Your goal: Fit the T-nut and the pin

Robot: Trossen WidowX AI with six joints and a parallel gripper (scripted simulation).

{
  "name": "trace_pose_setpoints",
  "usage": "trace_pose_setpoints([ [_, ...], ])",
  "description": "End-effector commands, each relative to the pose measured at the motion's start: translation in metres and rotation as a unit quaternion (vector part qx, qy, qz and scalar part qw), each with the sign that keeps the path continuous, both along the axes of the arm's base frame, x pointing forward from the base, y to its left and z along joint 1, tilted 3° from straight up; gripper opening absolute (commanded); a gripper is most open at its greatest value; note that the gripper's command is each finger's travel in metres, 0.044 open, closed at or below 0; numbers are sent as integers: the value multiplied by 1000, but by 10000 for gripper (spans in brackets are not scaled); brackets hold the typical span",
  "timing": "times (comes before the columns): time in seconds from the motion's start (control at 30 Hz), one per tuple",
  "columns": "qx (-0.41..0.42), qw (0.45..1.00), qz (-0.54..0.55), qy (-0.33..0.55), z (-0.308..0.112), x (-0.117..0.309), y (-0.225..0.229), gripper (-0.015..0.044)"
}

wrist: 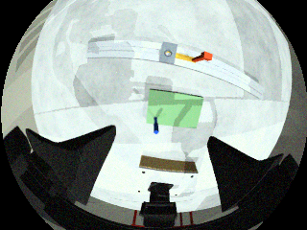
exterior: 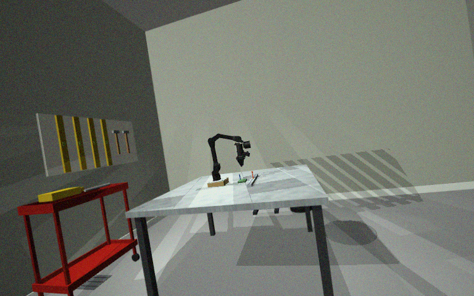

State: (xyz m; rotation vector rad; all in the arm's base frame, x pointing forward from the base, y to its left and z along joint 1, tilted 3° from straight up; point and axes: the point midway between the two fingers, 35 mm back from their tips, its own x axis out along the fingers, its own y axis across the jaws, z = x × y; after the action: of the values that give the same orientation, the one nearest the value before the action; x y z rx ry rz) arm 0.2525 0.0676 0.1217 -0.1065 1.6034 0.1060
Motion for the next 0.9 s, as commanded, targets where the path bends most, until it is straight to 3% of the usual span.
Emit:
trace_pose_setpoints([
  [0.0, -9, 957, -290, -2, -4, -38, -1, 440],
  [0.53, -9, 957, -290, -2, -6, -38, 0, 440],
  [0.87, -9, 957, -290, -2, -64, -40, -1, 440],
])
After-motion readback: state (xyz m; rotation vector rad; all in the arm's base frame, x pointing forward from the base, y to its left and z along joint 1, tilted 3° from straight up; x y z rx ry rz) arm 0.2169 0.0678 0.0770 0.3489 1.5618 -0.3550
